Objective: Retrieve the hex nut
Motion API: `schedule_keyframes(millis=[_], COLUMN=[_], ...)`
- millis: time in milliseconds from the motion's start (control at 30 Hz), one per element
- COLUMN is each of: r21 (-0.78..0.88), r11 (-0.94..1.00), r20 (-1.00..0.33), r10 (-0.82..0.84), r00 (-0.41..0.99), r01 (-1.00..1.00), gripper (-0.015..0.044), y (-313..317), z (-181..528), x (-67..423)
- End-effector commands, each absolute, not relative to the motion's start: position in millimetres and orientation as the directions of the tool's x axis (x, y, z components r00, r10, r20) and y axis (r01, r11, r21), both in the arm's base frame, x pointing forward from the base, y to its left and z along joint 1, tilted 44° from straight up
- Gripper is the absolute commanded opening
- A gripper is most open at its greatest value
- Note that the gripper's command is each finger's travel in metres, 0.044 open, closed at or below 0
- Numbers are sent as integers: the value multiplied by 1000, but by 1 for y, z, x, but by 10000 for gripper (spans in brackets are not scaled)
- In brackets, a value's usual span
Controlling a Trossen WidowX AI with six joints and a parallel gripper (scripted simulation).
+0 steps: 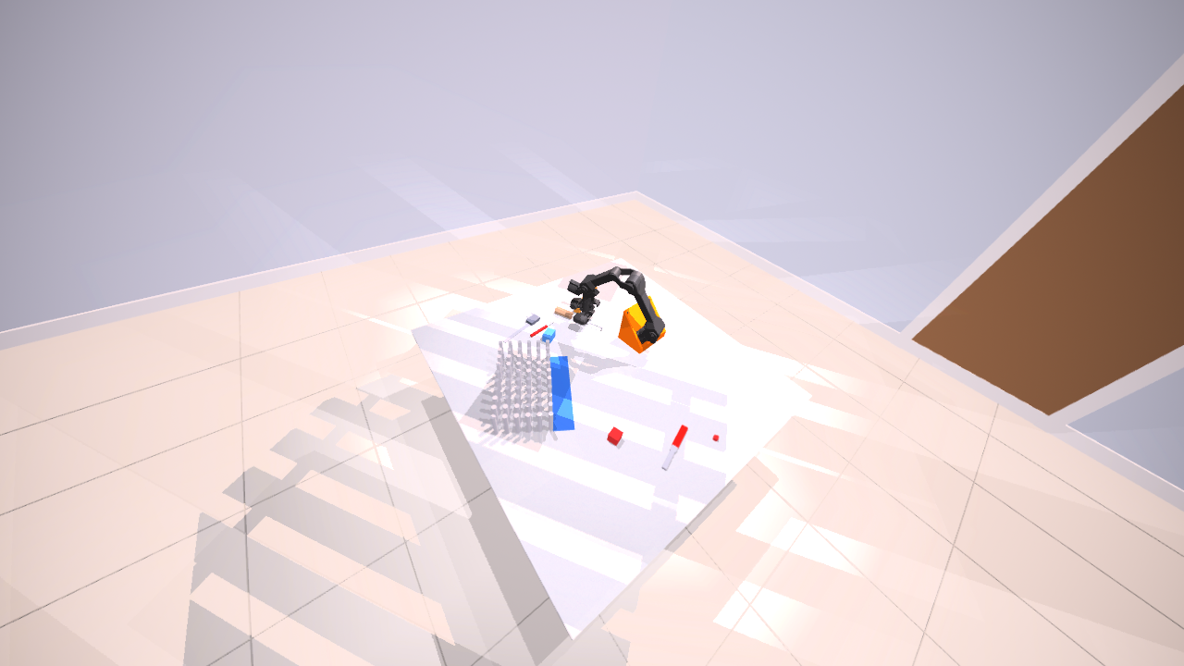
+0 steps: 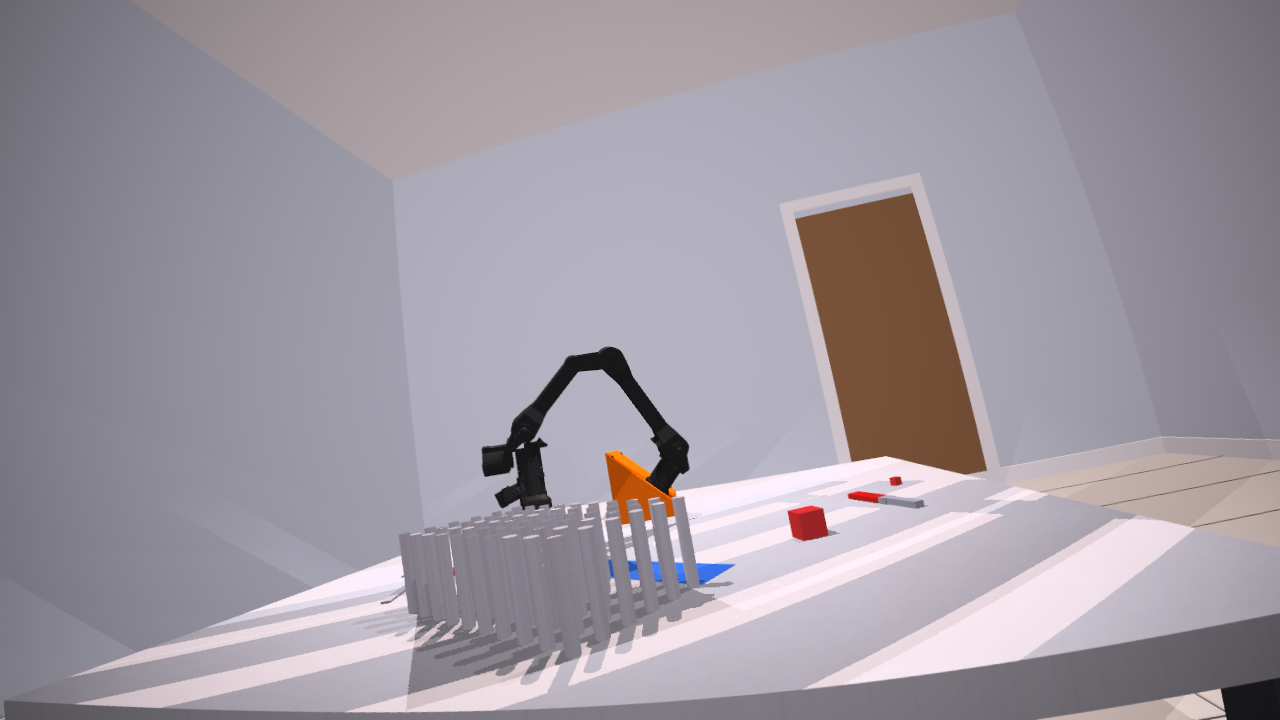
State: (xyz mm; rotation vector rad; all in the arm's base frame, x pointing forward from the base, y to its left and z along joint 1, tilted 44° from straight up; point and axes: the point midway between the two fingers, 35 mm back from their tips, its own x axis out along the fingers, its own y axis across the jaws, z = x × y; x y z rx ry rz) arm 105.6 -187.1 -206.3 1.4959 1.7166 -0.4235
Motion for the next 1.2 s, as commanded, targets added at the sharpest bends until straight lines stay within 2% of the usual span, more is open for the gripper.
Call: schedule_keyframes(millis=[0,333,567,1167], r21=[247,246,275,560], r11=[240,244,277,604], r20=[-741,-743,-744,-743], r10=[671,668,668,669], r00=[23,21,21,22], r01=[939,938,921,567], gripper=[0,0,0,0], y=[-186,-227,-228,-236], z=[-207,-163,-163,-175], x=[105,104,102,76])
